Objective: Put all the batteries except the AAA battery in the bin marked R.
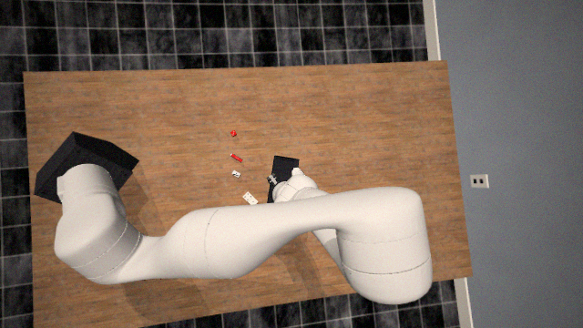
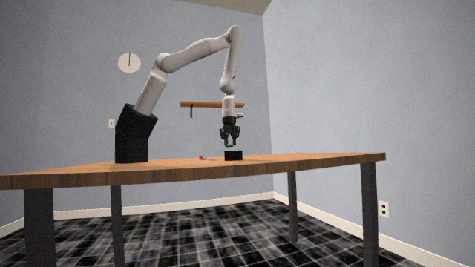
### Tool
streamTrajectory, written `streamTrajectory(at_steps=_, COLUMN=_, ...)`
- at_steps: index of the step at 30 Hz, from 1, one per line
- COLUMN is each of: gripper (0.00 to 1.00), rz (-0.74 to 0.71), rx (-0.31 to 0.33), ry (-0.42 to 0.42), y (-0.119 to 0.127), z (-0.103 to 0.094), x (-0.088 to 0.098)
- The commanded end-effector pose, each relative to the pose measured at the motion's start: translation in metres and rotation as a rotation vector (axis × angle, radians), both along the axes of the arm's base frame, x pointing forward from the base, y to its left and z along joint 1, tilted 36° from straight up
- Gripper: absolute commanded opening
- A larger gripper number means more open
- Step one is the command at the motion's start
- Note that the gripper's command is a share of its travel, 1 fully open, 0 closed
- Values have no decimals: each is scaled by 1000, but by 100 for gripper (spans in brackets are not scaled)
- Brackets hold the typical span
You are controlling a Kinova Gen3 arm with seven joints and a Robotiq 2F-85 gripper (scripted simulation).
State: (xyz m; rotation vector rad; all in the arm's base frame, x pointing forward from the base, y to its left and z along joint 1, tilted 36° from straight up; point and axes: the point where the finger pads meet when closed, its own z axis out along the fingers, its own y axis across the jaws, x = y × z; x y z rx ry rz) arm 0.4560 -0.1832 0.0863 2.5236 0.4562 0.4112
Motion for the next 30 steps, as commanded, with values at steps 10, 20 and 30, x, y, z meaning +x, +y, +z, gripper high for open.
streamTrajectory(at_steps=10, gripper=49, rz=-384, rx=180, ry=-221, y=-3, z=2, x=0)
streamTrajectory(at_steps=20, gripper=49, rz=-627, rx=294, ry=-357, y=-4, z=3, x=0)
streamTrajectory(at_steps=30, gripper=49, rz=-627, rx=294, ry=-357, y=-6, z=3, x=-1)
